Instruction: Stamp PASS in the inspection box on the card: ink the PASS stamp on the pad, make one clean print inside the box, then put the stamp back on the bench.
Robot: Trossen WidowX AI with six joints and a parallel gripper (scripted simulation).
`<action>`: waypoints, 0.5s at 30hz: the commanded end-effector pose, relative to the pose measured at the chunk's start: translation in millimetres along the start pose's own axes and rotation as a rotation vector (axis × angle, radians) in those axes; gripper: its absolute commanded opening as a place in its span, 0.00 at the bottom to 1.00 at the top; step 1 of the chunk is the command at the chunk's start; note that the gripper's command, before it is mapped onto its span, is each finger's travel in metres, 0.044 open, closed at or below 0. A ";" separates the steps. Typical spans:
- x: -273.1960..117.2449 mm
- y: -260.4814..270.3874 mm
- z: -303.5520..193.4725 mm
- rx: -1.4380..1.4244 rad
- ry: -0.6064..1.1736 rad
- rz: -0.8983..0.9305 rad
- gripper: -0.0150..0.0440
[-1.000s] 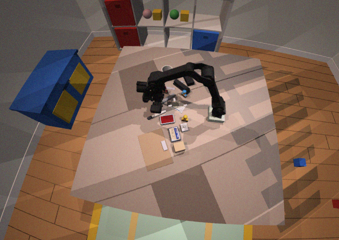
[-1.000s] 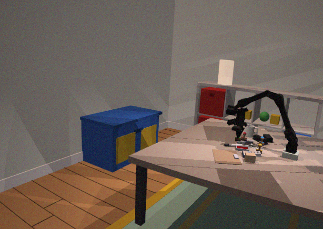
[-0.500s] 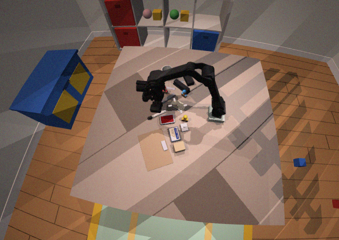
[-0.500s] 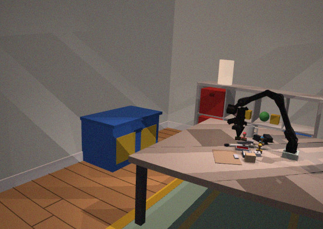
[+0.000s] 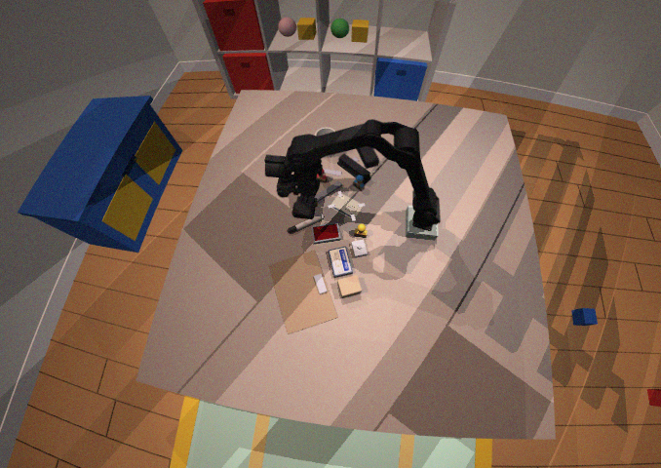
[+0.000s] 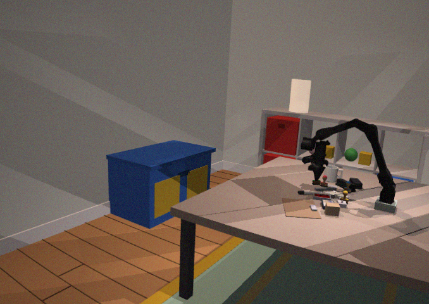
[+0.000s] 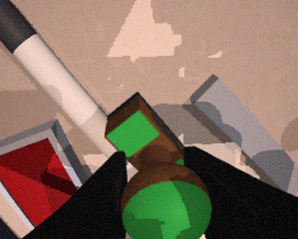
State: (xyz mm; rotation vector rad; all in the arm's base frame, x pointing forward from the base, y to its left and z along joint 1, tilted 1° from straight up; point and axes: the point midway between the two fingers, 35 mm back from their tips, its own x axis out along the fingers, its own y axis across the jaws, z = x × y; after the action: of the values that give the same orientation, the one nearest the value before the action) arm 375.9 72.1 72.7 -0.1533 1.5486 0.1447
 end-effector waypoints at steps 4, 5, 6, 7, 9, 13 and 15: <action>-4.5 0.3 0.3 0.001 -0.003 0.001 0.25; -5.0 0.3 0.3 0.001 -0.003 0.001 0.25; -5.5 0.3 0.2 0.001 -0.003 0.001 0.25; -6.0 0.3 0.2 0.001 -0.002 0.001 0.25; -7.0 0.3 0.1 0.001 -0.002 0.001 0.25; -9.0 0.3 0.0 0.001 -0.002 0.001 0.25; -10.0 0.3 -0.1 0.001 -0.002 0.001 0.25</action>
State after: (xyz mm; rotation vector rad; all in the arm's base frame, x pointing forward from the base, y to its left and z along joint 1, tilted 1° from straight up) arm 375.3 72.1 80.1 -0.1534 1.5488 0.1449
